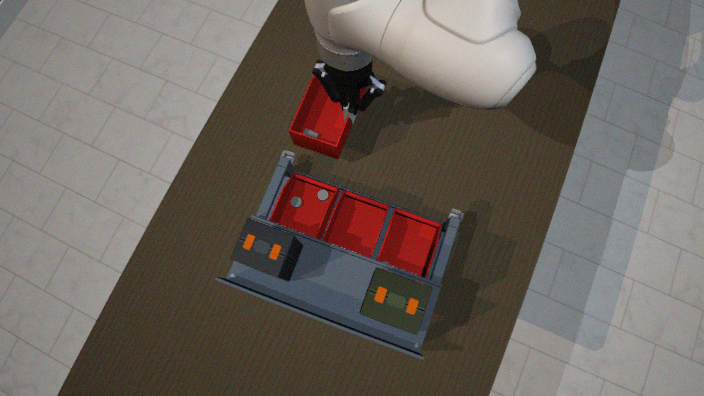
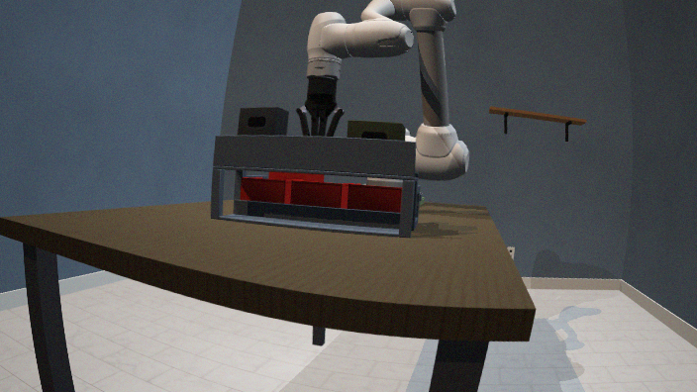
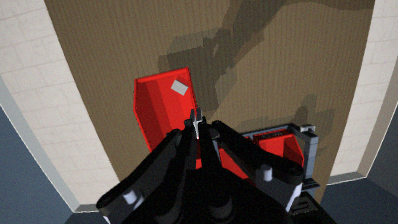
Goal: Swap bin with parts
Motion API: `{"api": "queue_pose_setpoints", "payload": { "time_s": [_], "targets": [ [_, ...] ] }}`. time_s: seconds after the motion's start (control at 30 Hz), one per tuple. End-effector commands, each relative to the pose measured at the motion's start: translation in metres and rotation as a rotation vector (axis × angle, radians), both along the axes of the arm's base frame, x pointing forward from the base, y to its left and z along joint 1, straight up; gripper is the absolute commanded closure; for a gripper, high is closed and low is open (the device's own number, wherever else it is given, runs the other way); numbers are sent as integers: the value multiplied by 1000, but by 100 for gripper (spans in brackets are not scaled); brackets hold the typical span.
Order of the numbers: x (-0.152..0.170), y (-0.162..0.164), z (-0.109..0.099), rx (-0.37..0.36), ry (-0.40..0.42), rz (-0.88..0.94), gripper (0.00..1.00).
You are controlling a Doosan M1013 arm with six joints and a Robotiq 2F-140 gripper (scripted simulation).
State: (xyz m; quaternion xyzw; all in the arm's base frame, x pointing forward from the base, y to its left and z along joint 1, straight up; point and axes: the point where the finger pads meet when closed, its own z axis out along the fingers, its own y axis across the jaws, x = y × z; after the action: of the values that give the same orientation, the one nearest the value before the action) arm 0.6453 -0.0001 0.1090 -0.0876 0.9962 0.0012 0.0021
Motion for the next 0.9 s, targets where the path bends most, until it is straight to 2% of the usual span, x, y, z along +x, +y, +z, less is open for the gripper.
{"api": "queue_pose_setpoints", "payload": {
  "time_s": [0.0, 0.43, 0.87],
  "targets": [
    [0, 0, -6, 0, 0, 0, 90],
    [0, 0, -41, 0, 0, 0, 90],
    [0, 0, -49, 0, 0, 0, 90]
  ]
}}
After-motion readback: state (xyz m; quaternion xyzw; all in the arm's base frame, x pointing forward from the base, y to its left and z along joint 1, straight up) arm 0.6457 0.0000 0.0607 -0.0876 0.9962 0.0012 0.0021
